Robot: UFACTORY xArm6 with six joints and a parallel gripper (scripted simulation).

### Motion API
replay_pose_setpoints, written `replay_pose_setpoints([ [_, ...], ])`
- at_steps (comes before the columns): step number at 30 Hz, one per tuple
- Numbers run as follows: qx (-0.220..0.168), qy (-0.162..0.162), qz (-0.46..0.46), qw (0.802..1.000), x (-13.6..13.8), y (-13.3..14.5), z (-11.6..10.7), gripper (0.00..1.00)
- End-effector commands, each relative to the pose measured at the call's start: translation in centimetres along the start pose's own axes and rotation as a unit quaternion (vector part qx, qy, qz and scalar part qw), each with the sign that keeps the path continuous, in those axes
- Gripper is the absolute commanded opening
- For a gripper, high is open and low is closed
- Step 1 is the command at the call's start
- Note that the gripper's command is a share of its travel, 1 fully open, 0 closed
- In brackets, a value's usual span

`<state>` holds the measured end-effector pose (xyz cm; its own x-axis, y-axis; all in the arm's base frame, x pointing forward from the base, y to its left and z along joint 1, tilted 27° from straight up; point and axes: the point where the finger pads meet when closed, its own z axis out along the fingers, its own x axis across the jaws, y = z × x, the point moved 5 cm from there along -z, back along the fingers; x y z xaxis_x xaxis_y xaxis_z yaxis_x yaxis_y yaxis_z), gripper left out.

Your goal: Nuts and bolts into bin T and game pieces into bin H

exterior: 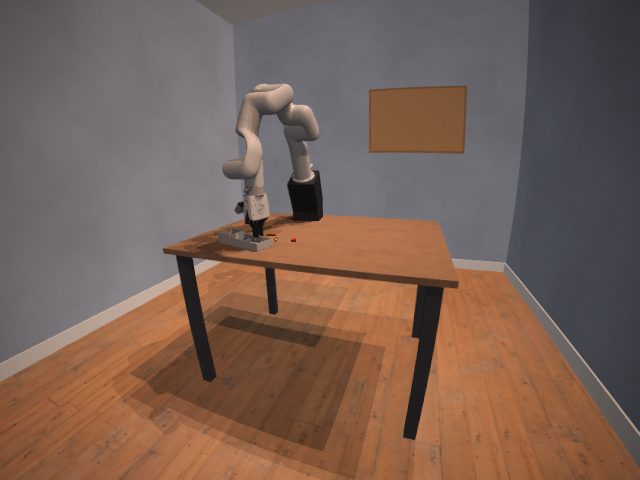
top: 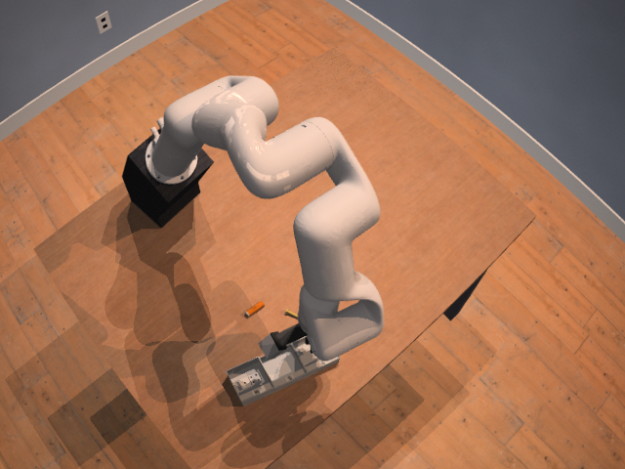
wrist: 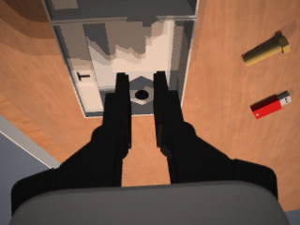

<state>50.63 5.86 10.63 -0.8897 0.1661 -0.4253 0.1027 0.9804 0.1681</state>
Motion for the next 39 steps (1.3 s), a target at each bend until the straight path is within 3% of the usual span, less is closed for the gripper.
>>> replay_pose_setpoints([
  [1, 0.000, -0.001, 0.000, 1.000, -0.1, 0.0, 0.7, 0.00],
  [13, 0.000, -0.001, 0.000, 1.000, -0.1, 0.0, 2.6, 0.00],
  [27, 0.000, -0.001, 0.000, 1.000, -0.2, 0.0, 2.6, 0.00],
  [28, 0.000, -0.001, 0.000, 1.000, -0.2, 0.0, 2.6, 0.30],
  [39, 0.000, -0.001, 0.000, 1.000, -0.2, 0.0, 2.6, 0.30],
])
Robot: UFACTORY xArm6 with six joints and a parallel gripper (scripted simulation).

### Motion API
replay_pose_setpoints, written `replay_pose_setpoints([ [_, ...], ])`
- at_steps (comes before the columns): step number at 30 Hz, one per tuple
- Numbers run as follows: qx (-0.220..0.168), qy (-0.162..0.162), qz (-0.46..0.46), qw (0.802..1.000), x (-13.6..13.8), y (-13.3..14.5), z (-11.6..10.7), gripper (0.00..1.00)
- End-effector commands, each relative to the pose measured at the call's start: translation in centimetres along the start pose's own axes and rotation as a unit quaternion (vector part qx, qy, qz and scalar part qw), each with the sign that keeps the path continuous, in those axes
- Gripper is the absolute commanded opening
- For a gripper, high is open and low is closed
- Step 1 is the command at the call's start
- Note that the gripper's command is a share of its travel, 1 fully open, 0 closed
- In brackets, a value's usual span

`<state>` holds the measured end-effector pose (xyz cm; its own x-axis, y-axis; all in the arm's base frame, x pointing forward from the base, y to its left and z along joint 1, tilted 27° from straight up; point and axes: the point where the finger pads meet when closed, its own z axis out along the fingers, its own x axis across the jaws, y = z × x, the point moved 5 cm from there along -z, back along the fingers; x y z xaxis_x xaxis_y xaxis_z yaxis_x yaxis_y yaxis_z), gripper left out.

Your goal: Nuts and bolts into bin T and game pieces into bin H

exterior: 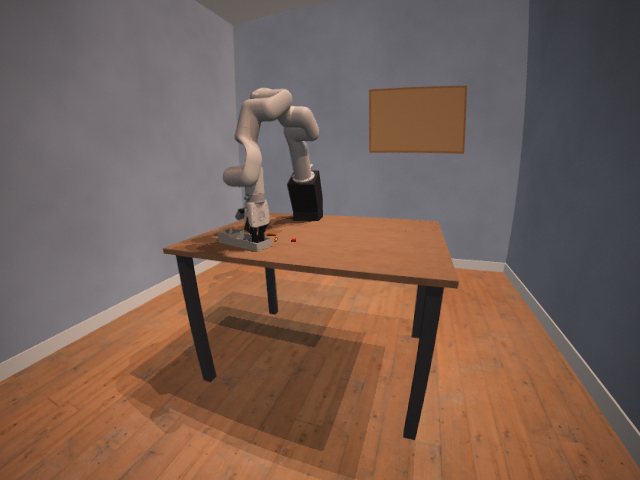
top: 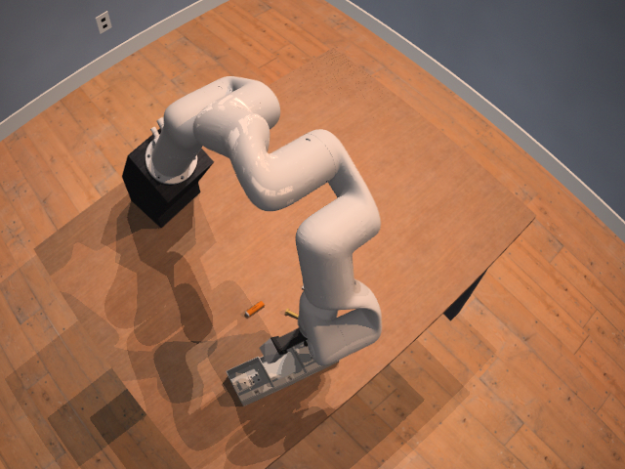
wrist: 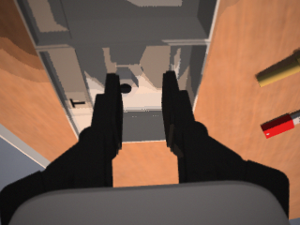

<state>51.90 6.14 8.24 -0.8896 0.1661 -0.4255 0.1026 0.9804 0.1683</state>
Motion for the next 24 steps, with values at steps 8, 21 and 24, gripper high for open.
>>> replay_pose_setpoints([
  [8, 0.000, -0.001, 0.000, 1.000, -0.1, 0.0, -0.4, 0.30],
  [21, 0.000, -0.001, 0.000, 1.000, -0.1, 0.0, -1.8, 0.30],
  [24, 0.000, -0.001, 0.000, 1.000, -0.1, 0.0, -2.2, 0.30],
])
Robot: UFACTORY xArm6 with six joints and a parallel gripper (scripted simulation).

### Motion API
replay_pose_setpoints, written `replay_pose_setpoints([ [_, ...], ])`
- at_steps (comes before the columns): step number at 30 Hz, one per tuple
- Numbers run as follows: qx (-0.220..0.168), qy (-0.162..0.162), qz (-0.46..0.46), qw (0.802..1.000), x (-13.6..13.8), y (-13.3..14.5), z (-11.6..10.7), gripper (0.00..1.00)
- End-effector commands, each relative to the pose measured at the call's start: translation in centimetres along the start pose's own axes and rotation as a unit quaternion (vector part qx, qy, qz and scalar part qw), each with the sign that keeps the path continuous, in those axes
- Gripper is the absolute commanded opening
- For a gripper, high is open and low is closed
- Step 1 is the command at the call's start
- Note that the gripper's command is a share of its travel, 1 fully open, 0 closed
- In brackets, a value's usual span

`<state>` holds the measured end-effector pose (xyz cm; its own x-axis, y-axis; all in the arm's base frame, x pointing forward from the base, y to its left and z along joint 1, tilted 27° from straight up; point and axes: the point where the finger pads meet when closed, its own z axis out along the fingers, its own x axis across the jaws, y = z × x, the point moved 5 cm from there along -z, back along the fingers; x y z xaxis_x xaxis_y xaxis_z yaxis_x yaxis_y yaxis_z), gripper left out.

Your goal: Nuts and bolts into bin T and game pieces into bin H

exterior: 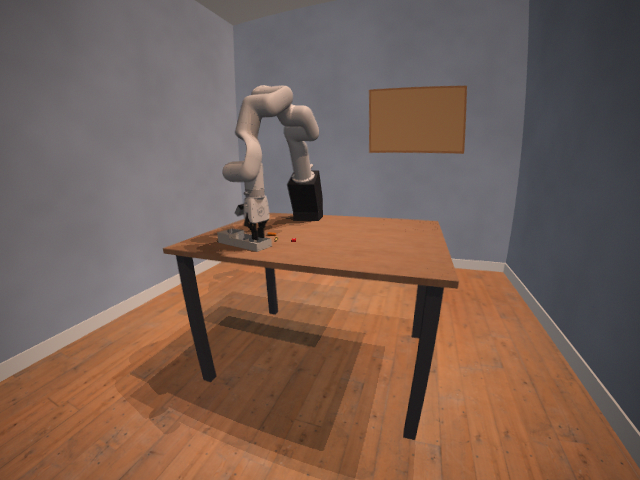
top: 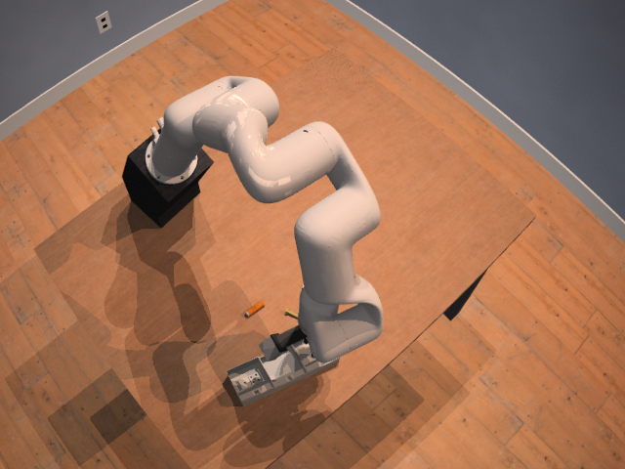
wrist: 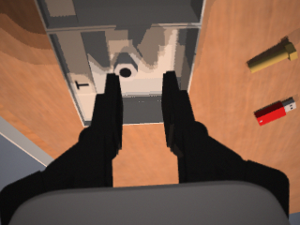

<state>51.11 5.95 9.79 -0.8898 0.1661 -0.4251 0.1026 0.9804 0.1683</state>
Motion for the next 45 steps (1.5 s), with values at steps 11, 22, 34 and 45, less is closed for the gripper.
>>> replay_pose_setpoints([
  [11, 0.000, -0.002, 0.000, 1.000, -0.1, 0.0, -3.1, 0.30],
  [22, 0.000, -0.001, -0.093, 0.996, 3.2, 0.0, -3.6, 0.29],
  [34, 0.005, 0.004, -0.281, 0.960, 10.4, 0.2, -4.1, 0.29],
  [45, 0.008, 0.004, -0.436, 0.900, 10.4, 0.2, -4.1, 0.29],
])
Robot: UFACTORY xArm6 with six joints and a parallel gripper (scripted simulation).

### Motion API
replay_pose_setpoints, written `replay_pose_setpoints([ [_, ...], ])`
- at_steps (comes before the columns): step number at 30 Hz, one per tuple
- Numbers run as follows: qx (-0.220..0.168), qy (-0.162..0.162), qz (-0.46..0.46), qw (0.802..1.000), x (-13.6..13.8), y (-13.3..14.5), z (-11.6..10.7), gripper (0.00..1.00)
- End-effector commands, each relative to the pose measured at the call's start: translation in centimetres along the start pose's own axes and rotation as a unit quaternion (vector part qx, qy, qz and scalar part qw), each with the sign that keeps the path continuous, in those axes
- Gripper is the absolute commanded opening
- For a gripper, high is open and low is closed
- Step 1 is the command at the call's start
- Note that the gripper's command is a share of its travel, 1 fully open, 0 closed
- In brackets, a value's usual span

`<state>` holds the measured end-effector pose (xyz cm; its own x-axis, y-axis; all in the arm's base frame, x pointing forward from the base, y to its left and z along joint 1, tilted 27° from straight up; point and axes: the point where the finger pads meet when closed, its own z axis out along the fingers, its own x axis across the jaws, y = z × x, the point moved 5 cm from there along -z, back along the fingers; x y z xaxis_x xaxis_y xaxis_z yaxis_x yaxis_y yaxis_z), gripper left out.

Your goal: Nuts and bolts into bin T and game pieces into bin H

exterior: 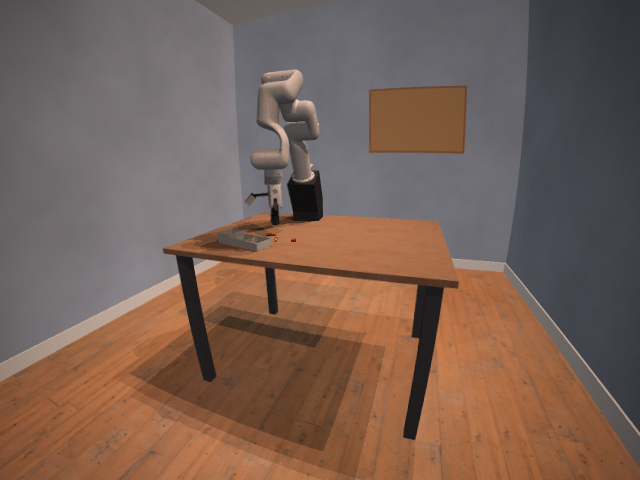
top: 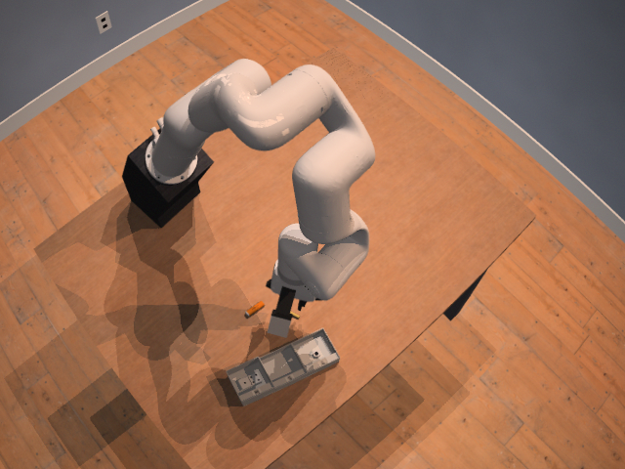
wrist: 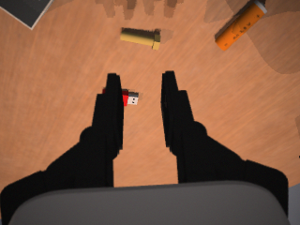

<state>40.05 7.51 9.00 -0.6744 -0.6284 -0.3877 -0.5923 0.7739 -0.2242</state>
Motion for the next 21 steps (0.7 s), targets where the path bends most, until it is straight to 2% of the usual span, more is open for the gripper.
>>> replay_pose_setpoints([
  [1, -0.003, -0.006, -0.078, 0.997, 0.05, -0.05, -0.05, 0.29],
  [8, 0.002, -0.007, -0.193, 0.981, 0.26, 0.00, 0.08, 0.29],
  [15, 0.005, -0.007, -0.318, 0.948, 0.27, 0.02, 0.08, 0.29],
  [17, 0.005, -0.007, -0.318, 0.948, 0.27, 0.02, 0.08, 0.29],
  [18, 0.005, -0.008, -0.367, 0.930, 0.28, 0.02, 0.08, 0.29],
  [21, 0.007, -0.008, -0.404, 0.915, 0.29, 0.03, 0.08, 0.29],
])
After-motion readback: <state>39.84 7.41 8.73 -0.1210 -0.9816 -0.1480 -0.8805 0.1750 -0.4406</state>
